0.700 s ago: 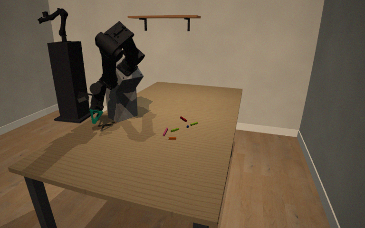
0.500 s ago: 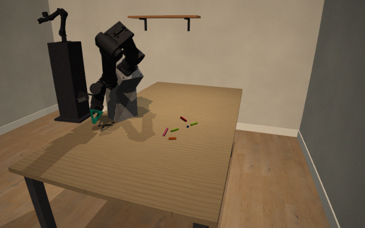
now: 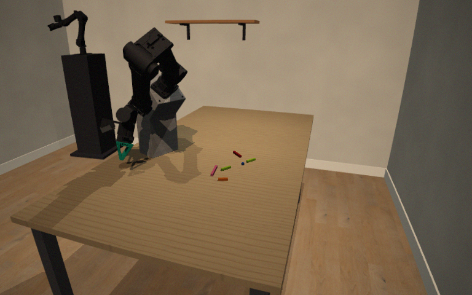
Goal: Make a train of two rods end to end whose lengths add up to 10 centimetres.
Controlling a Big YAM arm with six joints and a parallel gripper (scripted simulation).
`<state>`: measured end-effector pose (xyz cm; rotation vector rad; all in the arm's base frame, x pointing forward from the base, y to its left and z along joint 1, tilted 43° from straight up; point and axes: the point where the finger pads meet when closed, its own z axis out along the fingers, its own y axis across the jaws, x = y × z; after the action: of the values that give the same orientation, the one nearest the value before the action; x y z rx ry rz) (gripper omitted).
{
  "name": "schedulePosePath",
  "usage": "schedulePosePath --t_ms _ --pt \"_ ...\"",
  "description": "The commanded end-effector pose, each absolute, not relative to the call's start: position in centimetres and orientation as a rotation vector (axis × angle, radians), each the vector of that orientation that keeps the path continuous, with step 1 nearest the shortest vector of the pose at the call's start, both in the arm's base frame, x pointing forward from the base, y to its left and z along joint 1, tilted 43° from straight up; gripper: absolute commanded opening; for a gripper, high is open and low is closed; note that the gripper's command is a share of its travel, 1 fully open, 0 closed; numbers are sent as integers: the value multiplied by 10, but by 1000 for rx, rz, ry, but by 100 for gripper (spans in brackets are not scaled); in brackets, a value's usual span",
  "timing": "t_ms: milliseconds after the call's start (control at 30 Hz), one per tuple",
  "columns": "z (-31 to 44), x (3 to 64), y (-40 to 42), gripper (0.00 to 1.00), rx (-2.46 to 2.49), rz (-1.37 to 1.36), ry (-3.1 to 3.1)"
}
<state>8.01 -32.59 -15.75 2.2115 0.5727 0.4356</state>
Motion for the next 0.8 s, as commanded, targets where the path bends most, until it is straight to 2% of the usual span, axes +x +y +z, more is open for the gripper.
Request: schedulePosePath --t_ms 0,767 --pt "-153 84 -322 100 2207 427 611" --pt "-137 123 -326 100 1962 215 1178"
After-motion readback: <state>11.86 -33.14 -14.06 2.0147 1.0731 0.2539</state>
